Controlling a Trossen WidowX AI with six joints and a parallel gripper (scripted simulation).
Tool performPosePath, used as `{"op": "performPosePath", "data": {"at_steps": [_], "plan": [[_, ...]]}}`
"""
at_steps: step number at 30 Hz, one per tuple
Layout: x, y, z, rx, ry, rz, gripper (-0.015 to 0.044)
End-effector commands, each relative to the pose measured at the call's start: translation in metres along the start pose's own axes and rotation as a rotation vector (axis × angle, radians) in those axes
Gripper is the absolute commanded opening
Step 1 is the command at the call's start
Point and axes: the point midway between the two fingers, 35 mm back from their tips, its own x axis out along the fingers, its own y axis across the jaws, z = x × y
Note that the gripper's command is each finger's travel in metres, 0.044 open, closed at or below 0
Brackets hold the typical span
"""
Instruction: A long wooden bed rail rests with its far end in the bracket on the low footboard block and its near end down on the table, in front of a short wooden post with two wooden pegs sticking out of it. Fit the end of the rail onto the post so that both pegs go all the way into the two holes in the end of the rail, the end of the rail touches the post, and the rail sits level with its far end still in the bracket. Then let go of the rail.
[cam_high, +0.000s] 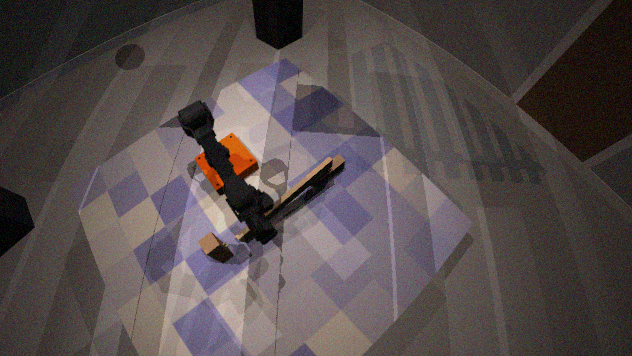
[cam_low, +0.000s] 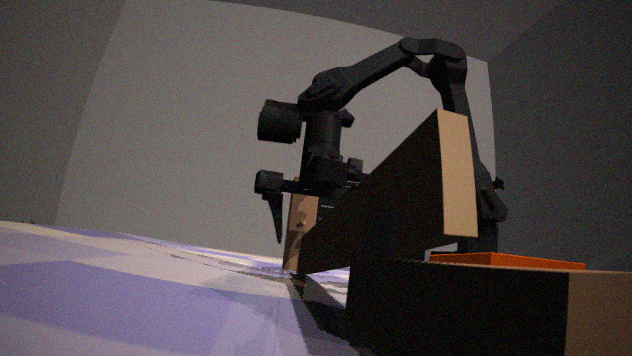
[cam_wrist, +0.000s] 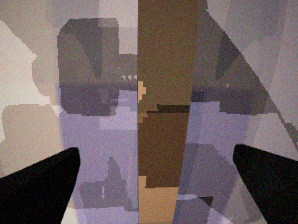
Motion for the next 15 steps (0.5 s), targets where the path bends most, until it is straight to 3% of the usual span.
{"op": "performPosePath", "data": {"at_steps": [1,15], "plan": [[0.008,0.001,-0.001,0.0,0.004,0.002,0.044],[0.027,0.003,0.0,0.0,0.005,0.002,0.044]]}}
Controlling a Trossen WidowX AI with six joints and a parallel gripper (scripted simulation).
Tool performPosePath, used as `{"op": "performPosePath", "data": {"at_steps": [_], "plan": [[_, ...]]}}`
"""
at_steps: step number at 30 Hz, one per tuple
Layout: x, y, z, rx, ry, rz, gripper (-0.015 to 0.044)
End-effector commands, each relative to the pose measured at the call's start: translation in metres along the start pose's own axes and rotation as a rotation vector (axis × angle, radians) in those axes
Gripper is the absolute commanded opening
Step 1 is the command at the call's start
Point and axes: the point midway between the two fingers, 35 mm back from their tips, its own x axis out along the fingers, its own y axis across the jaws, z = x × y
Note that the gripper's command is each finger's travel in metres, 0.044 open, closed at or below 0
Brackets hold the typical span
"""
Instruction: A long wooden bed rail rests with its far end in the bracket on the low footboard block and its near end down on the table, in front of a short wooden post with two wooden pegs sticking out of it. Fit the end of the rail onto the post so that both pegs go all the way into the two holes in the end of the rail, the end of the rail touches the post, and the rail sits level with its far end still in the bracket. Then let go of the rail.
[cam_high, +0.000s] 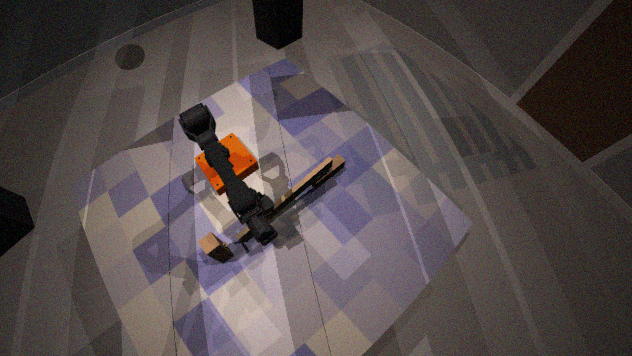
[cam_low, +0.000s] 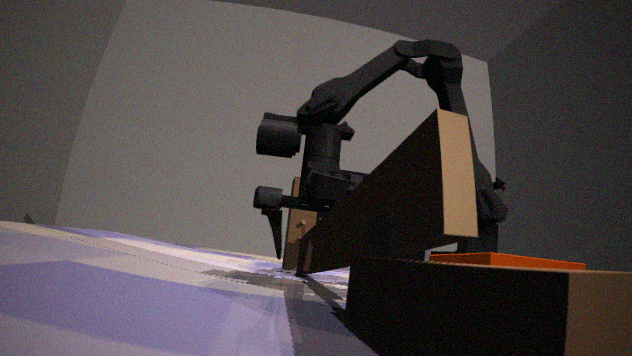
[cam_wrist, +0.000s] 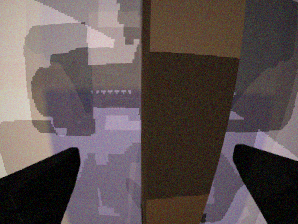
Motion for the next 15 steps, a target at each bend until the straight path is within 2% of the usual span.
{"op": "performPosePath", "data": {"at_steps": [1,15], "plan": [[0.004,0.0011,-0.0006,-0.003,0.005,0.0,0.0414],[0.004,0.0011,-0.0006,-0.003,0.005,0.0,0.0046]]}}
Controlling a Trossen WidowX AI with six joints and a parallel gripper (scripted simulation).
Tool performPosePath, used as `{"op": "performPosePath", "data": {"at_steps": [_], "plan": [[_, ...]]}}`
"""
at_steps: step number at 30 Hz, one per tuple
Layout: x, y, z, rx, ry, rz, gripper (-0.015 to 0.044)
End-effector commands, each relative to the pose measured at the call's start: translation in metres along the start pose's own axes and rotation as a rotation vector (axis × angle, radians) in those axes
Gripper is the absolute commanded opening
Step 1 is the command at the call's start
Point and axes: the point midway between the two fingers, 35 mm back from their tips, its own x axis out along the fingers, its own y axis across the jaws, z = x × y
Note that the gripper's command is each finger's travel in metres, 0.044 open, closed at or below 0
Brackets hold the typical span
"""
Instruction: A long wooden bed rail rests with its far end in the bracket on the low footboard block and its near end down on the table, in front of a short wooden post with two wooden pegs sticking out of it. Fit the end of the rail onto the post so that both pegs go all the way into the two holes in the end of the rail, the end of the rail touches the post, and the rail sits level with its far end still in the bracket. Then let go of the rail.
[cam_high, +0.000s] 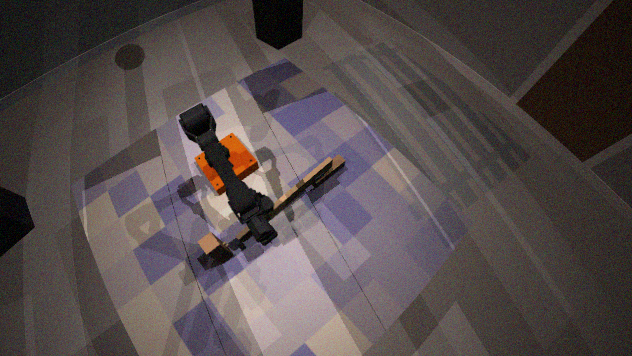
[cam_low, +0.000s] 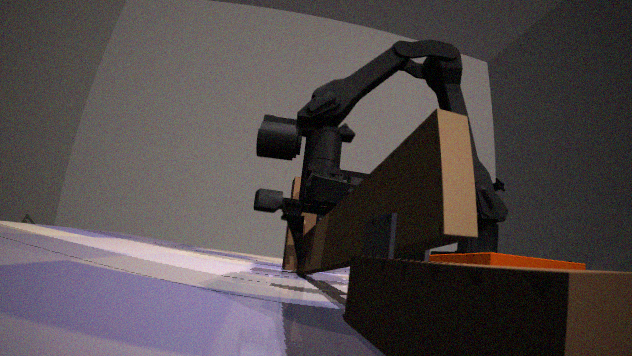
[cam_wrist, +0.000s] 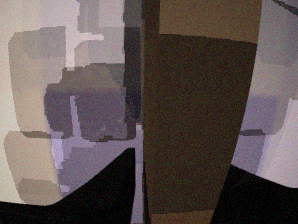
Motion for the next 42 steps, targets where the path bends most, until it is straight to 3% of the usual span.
{"op": "performPosePath", "data": {"at_steps": [1,7,42], "plan": [[0.0,0.0,-0.001,-0.003,0.005,-0.002,0.004],[0.0,0.0,-0.001,-0.003,0.005,-0.002,0.0],[-0.012,-0.002,0.0,-0.003,0.005,-0.002,0.0]]}}
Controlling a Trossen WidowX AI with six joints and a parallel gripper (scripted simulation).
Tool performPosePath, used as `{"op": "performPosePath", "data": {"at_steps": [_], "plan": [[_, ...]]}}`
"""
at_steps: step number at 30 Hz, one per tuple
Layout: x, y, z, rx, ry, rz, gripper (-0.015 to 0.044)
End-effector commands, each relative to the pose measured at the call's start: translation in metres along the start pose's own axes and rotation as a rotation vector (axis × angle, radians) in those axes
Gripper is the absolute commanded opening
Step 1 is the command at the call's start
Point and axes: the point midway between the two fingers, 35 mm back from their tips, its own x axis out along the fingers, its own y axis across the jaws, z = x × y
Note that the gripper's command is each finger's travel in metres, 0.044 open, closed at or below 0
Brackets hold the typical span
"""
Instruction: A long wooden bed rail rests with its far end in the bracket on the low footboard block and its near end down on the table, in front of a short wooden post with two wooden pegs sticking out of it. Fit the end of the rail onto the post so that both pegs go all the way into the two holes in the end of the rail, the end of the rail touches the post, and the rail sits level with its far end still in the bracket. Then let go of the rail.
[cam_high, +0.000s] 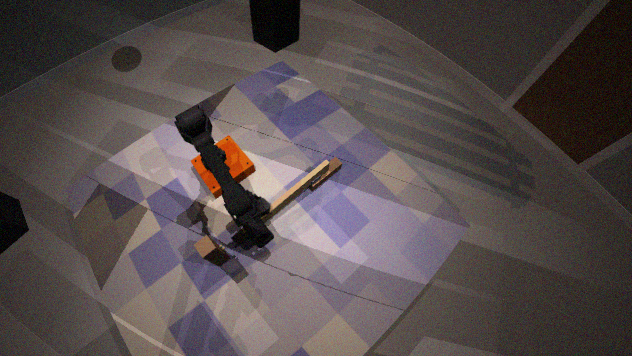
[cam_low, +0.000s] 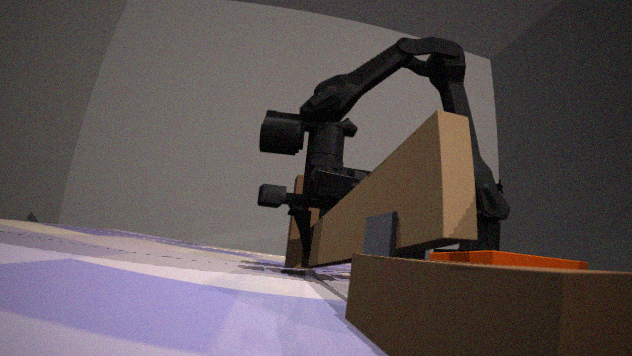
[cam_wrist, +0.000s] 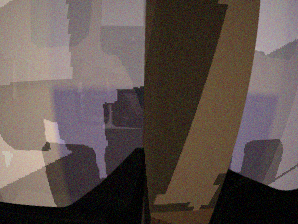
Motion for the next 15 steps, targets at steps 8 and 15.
{"op": "performPosePath", "data": {"at_steps": [8,15], "plan": [[-0.0094,-0.0046,0.0002,-0.001,-0.003,-0.011,0.0],[-0.0129,-0.0053,0.0002,-0.001,-0.003,-0.012,0.0]]}}
